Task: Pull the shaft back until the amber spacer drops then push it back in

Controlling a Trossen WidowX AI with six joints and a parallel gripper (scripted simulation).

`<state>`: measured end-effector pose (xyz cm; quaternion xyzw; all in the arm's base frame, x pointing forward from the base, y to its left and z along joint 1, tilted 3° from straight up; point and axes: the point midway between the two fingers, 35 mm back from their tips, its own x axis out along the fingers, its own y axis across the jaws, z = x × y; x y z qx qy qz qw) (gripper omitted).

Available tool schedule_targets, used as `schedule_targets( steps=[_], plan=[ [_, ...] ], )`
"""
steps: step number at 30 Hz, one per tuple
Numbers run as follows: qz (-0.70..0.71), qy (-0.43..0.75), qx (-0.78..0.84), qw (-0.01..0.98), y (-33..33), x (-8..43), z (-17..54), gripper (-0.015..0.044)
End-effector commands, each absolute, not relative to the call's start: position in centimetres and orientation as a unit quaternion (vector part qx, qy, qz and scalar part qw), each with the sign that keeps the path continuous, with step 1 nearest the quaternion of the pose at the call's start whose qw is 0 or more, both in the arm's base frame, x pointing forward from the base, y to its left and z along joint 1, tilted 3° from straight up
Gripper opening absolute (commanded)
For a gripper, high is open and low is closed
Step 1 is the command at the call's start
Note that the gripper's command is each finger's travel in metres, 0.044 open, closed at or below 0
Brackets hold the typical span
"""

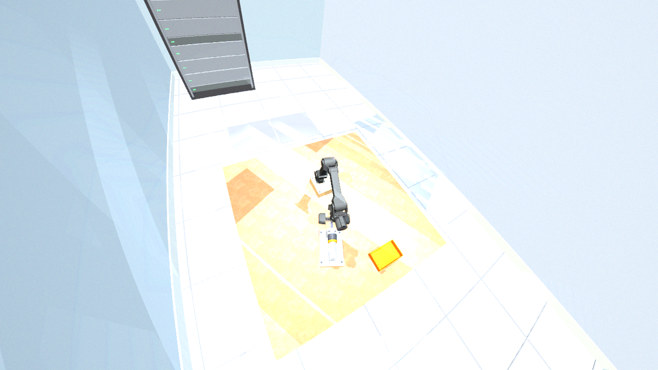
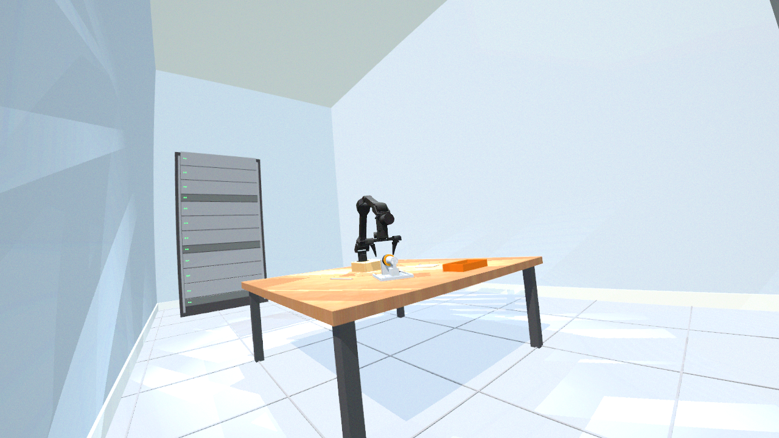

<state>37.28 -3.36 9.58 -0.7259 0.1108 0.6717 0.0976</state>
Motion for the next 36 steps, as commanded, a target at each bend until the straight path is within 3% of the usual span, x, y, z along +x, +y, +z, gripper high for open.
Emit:
schedule_targets(
  steps=[1, 36],
  plan=[
    [0.674, 0.110, -0.724, 0.095, -3.4, 37.3, 8.6, 0.0440],
    [0.674, 0.110, -0.724, 0.095, -3.5, 37.4, 6.2, 0.0440]
  ],
)
